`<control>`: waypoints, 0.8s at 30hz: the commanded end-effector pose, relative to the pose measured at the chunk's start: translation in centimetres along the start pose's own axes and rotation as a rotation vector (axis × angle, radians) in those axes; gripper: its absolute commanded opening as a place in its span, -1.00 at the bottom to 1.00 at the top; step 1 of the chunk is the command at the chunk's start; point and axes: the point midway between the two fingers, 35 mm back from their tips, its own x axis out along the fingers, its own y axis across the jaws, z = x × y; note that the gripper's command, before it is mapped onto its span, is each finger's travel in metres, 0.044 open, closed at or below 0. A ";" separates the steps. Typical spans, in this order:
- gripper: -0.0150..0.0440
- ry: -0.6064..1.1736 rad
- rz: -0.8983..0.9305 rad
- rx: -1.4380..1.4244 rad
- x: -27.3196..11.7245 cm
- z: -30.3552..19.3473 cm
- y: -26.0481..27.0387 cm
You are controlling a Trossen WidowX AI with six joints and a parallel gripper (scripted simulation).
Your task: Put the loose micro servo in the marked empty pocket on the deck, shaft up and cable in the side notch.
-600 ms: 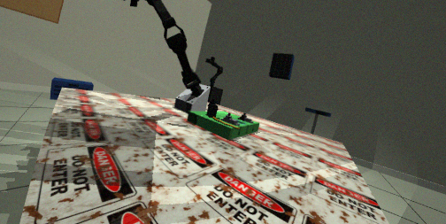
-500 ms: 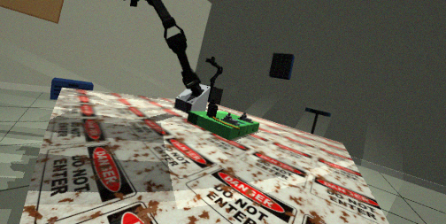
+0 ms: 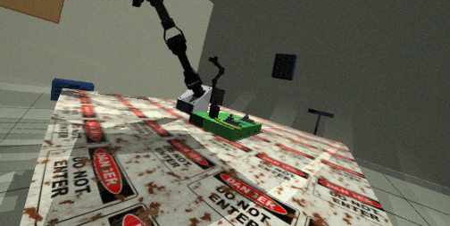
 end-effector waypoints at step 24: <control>1.00 0.183 0.492 0.471 -5.4 2.2 12.1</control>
